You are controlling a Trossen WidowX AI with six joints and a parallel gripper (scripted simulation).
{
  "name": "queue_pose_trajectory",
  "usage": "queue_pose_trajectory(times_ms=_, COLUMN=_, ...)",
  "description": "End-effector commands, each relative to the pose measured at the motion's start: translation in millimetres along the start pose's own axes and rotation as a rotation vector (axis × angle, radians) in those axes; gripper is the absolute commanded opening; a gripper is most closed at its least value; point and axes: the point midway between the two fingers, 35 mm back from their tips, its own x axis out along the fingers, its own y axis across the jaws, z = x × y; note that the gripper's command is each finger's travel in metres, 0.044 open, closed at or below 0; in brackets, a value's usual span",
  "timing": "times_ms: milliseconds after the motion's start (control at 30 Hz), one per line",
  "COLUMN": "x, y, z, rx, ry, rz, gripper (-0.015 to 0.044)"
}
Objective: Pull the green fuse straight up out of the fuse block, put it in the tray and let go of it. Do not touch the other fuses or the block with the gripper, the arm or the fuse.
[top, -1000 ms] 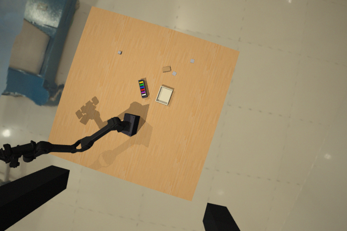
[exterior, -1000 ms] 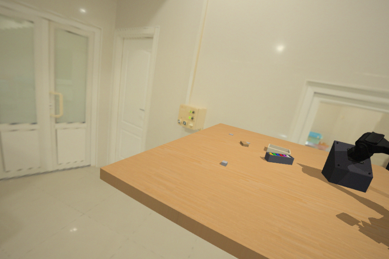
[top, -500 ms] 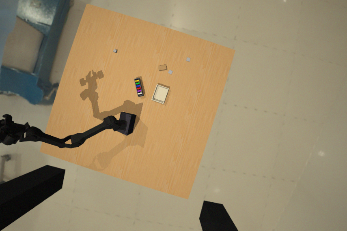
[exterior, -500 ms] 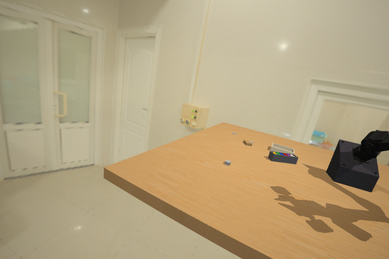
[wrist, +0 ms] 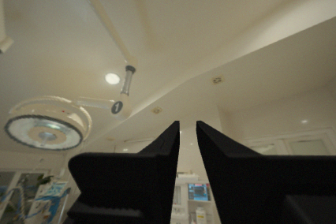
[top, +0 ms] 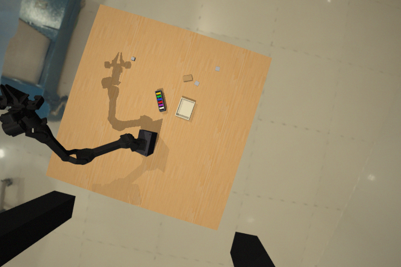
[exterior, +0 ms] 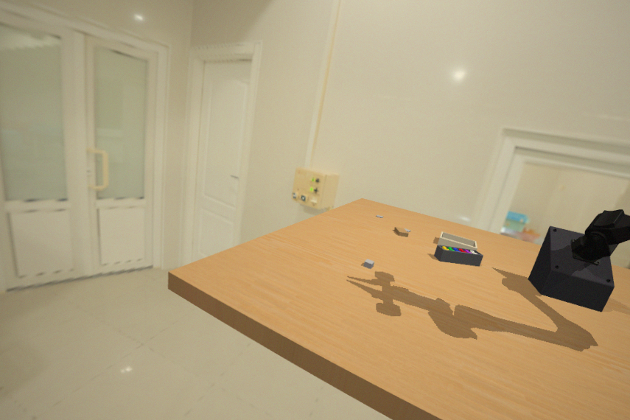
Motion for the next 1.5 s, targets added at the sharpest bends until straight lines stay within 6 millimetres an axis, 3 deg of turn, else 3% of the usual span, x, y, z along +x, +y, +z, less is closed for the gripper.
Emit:
queue_pose_trajectory(times_ms=0, x=23, y=-41, z=-45, rx=0.021, ry=0.134, rz=-0.071, gripper=0.0074)
queue_pose_trajectory(times_ms=200, x=43, y=-106, z=-112, rx=0.017, ry=0.332, rz=-0.203, gripper=0.0074)
queue_pose_trajectory(times_ms=367, x=44, y=-166, z=-171, rx=0.001, ry=0.516, rz=-0.330, gripper=0.0074)
queue_pose_trajectory(times_ms=533, x=30, y=-224, z=-228, rx=-0.003, ry=0.702, rz=-0.455, gripper=0.0074)
queue_pose_trajectory(times_ms=700, x=2, y=-283, z=-285, rx=0.015, ry=0.905, rz=-0.591, gripper=0.0074)
queue_pose_trajectory(times_ms=867, x=-41, y=-334, z=-335, rx=0.050, ry=1.105, rz=-0.729, gripper=0.0074)
queue_pose_trajectory(times_ms=1100, x=-126, y=-399, z=-392, rx=0.072, ry=1.373, rz=-0.919, gripper=0.0074)
queue_pose_trajectory(times_ms=1233, x=-175, y=-420, z=-412, rx=0.140, ry=1.520, rz=-1.032, gripper=0.0074)
queue_pose_trajectory(times_ms=1467, x=-284, y=-442, z=-436, rx=0.341, ry=1.801, rz=-1.300, gripper=0.0074)
